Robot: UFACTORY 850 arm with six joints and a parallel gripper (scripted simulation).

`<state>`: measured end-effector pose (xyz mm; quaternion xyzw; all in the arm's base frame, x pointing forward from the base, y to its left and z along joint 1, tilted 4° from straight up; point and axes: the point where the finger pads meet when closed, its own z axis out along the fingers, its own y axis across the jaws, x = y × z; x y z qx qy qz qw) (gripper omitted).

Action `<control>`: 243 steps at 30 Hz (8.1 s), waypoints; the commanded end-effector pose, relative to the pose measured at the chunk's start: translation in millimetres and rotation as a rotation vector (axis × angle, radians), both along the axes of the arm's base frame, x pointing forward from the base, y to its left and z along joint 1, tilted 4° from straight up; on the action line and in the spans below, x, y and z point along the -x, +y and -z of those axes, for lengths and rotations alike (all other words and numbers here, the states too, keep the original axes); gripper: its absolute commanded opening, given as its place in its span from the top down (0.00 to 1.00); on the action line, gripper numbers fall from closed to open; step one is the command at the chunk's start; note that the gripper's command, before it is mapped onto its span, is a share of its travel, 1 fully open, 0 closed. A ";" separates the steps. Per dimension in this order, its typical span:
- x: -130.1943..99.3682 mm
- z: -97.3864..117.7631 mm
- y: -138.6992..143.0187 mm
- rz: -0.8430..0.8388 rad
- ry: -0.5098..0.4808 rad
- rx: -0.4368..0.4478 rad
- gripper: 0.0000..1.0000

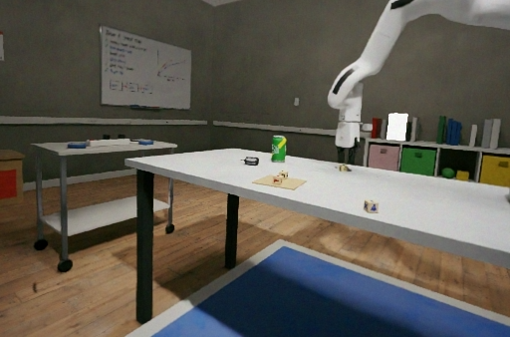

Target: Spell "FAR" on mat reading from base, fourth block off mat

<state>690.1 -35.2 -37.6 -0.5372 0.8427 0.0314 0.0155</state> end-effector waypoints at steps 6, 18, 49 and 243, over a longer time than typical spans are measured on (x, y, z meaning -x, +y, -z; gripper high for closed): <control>-1.2 -1.2 -0.1 0.000 -0.002 0.000 0.36; -1.1 3.9 0.2 0.000 -0.002 0.000 0.36; -1.0 29.3 2.0 0.000 -0.002 0.000 0.36; -42.0 -91.8 267.5 1.572 0.108 0.010 0.77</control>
